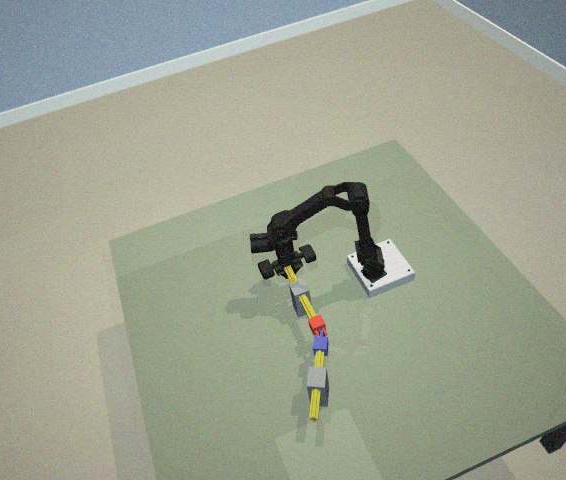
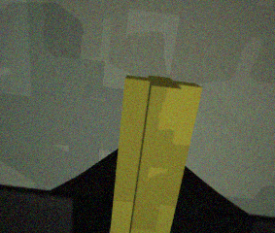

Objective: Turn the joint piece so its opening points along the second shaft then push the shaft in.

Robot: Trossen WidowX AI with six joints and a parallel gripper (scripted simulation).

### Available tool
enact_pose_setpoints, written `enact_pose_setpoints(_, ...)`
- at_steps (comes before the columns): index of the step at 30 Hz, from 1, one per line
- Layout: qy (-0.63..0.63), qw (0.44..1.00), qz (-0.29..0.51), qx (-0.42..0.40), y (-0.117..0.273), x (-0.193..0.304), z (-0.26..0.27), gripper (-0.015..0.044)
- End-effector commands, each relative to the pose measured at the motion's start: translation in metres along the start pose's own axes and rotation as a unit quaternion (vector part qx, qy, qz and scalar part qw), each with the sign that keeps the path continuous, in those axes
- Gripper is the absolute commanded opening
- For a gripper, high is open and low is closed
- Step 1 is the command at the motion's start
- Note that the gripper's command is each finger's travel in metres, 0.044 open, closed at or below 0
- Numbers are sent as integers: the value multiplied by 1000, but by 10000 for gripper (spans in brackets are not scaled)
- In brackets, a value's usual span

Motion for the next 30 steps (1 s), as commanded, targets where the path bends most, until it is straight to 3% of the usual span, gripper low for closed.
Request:
enact_pose_setpoints(1,0,1000,0,0,0,0,0,26)
enact_pose_setpoints(3,0,1000,0,0,0,0,0,67)
enact_pose_setpoints(8,0,1000,0,0,0,0,0,67)
enact_pose_setpoints(22,0,1000,0,0,0,0,0,434)
enact_pose_setpoints(30,0,1000,0,0,0,0,0,440)
Point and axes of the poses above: the point midway between the two fingers, 35 mm back from their tips, its own y axis back along the fingers, its own z axis across the jaws, x = y × z, the point moved 8 cm from there along y, back along the fingers, and after that the axes turned 8 degrees about -y, right-handed, at the moved point
